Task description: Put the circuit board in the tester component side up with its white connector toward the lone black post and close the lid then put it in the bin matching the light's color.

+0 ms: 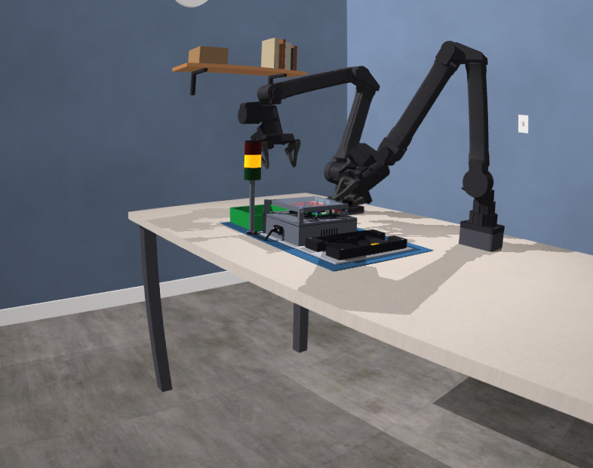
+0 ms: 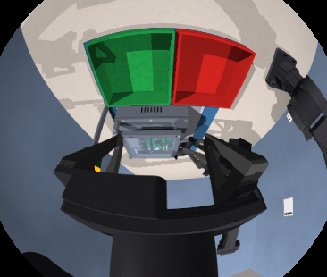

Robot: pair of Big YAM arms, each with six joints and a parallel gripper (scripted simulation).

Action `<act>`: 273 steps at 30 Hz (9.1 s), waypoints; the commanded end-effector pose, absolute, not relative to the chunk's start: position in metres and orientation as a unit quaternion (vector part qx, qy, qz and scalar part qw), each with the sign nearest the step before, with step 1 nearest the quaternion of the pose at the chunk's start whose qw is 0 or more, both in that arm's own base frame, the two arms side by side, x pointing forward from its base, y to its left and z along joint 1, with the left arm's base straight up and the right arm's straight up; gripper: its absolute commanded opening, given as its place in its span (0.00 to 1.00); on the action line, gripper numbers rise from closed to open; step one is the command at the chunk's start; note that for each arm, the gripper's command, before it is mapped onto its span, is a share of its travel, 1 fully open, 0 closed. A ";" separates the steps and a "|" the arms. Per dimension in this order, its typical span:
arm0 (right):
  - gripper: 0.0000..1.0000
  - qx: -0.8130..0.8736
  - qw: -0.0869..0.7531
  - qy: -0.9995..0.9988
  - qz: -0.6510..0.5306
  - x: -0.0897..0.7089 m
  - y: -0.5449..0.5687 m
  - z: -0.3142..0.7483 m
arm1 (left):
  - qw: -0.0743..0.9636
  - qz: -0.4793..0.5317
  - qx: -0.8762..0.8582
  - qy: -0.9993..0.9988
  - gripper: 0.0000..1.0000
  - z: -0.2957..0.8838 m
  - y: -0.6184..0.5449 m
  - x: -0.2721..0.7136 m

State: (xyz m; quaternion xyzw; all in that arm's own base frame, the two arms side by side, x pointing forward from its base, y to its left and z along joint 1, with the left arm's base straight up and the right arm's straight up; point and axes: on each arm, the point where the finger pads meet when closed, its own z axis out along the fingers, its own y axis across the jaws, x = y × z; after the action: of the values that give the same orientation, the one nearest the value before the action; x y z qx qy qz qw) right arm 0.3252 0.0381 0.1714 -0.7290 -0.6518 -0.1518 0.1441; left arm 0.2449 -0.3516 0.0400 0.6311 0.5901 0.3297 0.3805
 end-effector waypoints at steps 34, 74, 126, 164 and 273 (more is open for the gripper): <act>1.00 -0.733 0.136 -0.647 -0.160 0.336 0.036 0.182 | 0.382 0.326 0.622 0.601 0.64 0.068 -0.354 0.204; 1.00 -0.725 0.165 -0.641 -0.192 0.477 0.044 0.241 | 0.173 -0.002 0.070 0.982 0.00 0.089 -0.297 0.262; 1.00 -0.725 0.163 -0.641 -0.193 0.472 0.039 0.238 | 0.133 -0.009 0.044 0.990 0.00 0.085 -0.287 0.259; 1.00 -0.725 0.163 -0.641 -0.193 0.472 0.039 0.238 | 0.133 -0.009 0.044 0.990 0.00 0.085 -0.287 0.259; 1.00 -0.725 0.163 -0.641 -0.193 0.472 0.039 0.238 | 0.129 -0.005 0.044 0.991 0.00 0.046 -0.285 0.257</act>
State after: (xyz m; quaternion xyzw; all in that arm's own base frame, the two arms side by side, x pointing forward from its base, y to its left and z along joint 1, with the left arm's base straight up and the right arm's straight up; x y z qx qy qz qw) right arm 0.4621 0.0380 0.2285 -0.7271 -0.6388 -0.1853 0.1701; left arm 0.2530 -0.2795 0.0516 0.0529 0.9904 -0.0010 0.1273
